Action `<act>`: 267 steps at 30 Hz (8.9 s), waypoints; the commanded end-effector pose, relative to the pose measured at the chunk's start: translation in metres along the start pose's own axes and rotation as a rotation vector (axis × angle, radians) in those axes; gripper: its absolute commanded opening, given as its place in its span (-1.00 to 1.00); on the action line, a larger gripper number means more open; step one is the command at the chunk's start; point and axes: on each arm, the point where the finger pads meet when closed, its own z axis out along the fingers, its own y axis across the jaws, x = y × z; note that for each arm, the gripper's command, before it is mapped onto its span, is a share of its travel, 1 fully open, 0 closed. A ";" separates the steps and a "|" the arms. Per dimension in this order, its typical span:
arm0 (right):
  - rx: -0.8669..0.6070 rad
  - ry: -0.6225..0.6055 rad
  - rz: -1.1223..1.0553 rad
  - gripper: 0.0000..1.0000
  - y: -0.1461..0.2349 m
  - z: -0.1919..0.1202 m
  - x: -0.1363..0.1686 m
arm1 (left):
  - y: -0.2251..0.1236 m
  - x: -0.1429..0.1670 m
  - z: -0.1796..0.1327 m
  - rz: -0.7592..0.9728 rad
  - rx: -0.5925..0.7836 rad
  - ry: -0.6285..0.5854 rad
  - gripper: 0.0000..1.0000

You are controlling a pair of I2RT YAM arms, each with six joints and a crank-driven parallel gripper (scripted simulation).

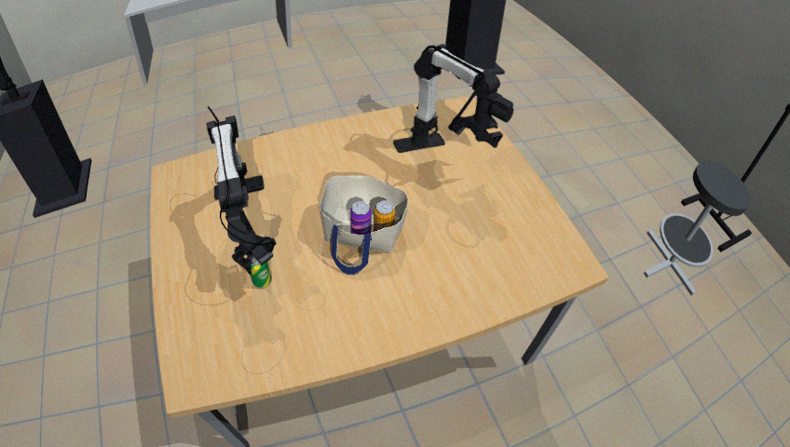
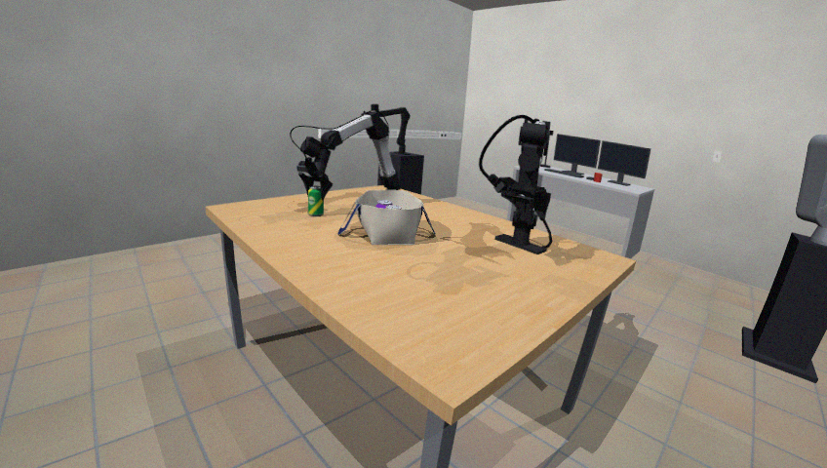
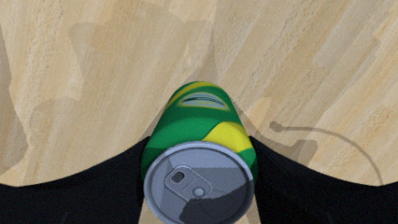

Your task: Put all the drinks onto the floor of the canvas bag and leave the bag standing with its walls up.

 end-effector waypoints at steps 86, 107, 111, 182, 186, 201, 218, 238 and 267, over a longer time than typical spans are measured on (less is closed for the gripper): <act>0.083 -0.185 -0.051 0.48 -0.015 -0.083 -0.071 | 0.014 0.006 -0.024 0.001 -0.069 0.045 0.83; 0.068 -0.170 -0.048 0.48 -0.013 -0.073 -0.065 | 0.016 0.008 -0.028 0.001 -0.080 0.054 0.83; 0.025 -0.087 -0.016 0.48 -0.002 -0.090 -0.053 | 0.016 0.008 -0.028 0.001 -0.080 0.054 0.83; 0.021 -0.078 -0.040 0.48 0.001 -0.163 -0.104 | 0.019 0.011 -0.036 -0.001 -0.102 0.073 0.83; 0.068 -0.180 -0.062 0.48 -0.004 -0.185 -0.120 | 0.019 0.011 -0.036 -0.001 -0.102 0.073 0.83; 0.075 -0.193 -0.063 0.48 -0.007 -0.182 -0.119 | 0.020 0.012 -0.038 -0.001 -0.107 0.078 0.83; 0.064 -0.165 -0.058 0.48 -0.001 -0.168 -0.116 | 0.021 0.013 -0.041 -0.001 -0.112 0.083 0.83; 0.058 -0.141 -0.052 0.48 0.014 -0.161 -0.111 | 0.022 0.014 -0.043 -0.002 -0.118 0.088 0.83; 0.065 -0.199 -0.039 0.48 0.093 -0.167 -0.126 | 0.024 0.015 -0.047 -0.003 -0.128 0.098 0.83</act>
